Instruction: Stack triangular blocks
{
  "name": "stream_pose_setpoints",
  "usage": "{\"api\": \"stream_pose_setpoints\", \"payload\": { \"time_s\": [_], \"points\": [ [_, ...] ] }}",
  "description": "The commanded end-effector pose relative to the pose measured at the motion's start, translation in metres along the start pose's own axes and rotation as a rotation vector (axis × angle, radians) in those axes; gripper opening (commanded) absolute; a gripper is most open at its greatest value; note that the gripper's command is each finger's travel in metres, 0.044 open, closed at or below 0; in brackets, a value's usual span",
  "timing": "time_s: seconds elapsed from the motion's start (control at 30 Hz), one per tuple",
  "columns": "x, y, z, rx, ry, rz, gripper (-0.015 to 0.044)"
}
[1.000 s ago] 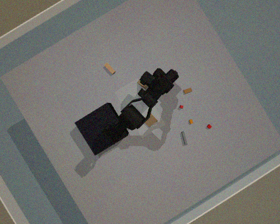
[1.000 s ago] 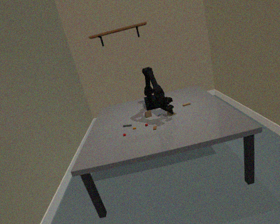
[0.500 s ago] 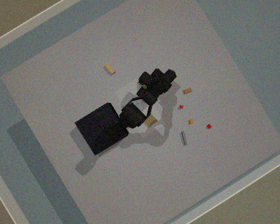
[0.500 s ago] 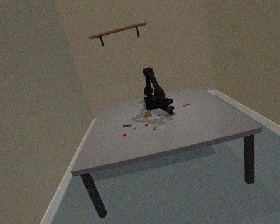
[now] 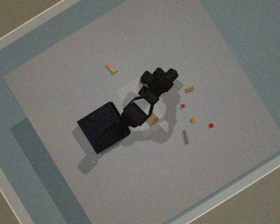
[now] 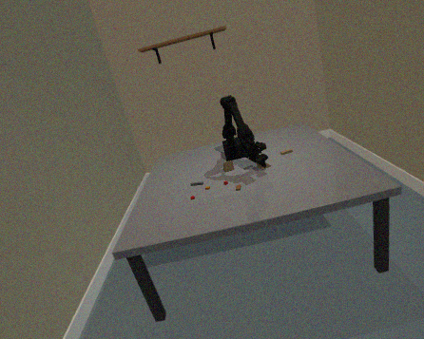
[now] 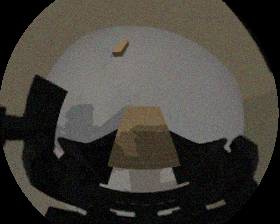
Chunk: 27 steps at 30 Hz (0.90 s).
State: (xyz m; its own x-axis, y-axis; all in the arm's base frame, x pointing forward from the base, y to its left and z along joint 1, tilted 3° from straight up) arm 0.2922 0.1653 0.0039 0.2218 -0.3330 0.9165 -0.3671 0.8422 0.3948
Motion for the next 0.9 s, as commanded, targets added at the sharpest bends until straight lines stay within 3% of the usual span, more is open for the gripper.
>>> {"api": "stream_pose_setpoints", "payload": {
  "time_s": [0.0, 0.87],
  "points": [
    [0.002, 0.001, 0.000, 0.001, -0.003, 0.000, 0.0000],
    [-0.007, 0.089, 0.010, 0.000, -0.076, 0.652, 0.0000]
  ]
}}
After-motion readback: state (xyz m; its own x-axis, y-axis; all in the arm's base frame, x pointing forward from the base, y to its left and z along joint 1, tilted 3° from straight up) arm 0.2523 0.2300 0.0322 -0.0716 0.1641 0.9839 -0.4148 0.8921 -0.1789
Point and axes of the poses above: the point midway between the two fingers, 35 mm back from their tips, its own x axis back along the fingers, its own z axis across the jaws, y = z × x, the point moved 7 cm from there along x, back along the fingers, and after that the axes turned 7 degrees about -x, right-handed, at the moved point
